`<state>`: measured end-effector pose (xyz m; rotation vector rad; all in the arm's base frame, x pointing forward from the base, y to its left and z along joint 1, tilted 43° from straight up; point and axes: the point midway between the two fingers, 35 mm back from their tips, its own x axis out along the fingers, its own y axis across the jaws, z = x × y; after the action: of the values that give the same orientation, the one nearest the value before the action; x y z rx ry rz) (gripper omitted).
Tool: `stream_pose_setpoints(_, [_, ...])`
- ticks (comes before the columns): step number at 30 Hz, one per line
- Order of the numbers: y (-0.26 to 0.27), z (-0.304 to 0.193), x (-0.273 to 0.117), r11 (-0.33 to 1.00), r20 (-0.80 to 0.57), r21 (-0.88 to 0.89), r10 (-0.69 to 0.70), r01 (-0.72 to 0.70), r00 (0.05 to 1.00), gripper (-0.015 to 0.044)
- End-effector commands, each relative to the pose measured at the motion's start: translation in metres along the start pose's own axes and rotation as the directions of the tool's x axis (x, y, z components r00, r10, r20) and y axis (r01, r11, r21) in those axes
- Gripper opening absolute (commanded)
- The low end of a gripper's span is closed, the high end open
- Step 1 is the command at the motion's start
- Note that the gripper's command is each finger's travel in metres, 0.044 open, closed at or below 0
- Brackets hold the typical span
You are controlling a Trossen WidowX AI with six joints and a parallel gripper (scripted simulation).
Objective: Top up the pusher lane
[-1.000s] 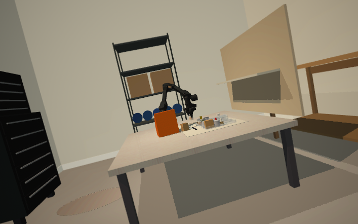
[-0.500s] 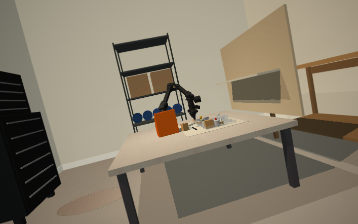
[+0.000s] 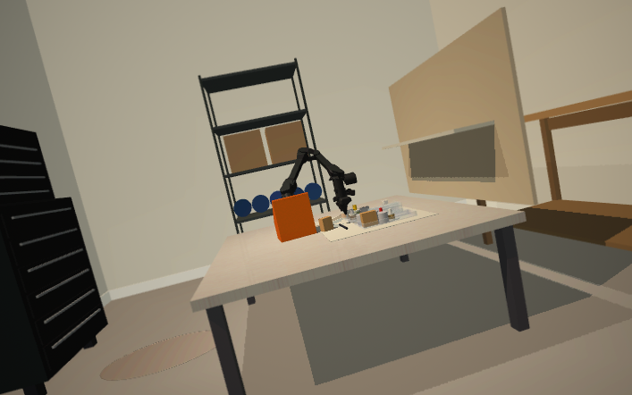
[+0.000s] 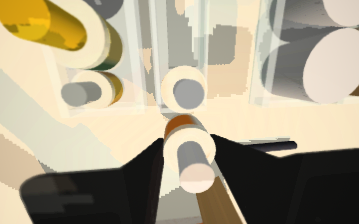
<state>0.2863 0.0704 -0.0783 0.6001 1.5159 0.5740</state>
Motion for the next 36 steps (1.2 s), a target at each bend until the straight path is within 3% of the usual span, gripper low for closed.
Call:
stream_pose_setpoints(1, [0.000, 0.000, 0.002, 1.000, -0.001, 0.007, 0.005, -0.005, 1.000, 0.0000])
stream_pose_setpoints(36, [0.000, 0.013, 0.002, 1.000, -0.001, 0.007, 0.005, -0.005, 1.000, 0.0000])
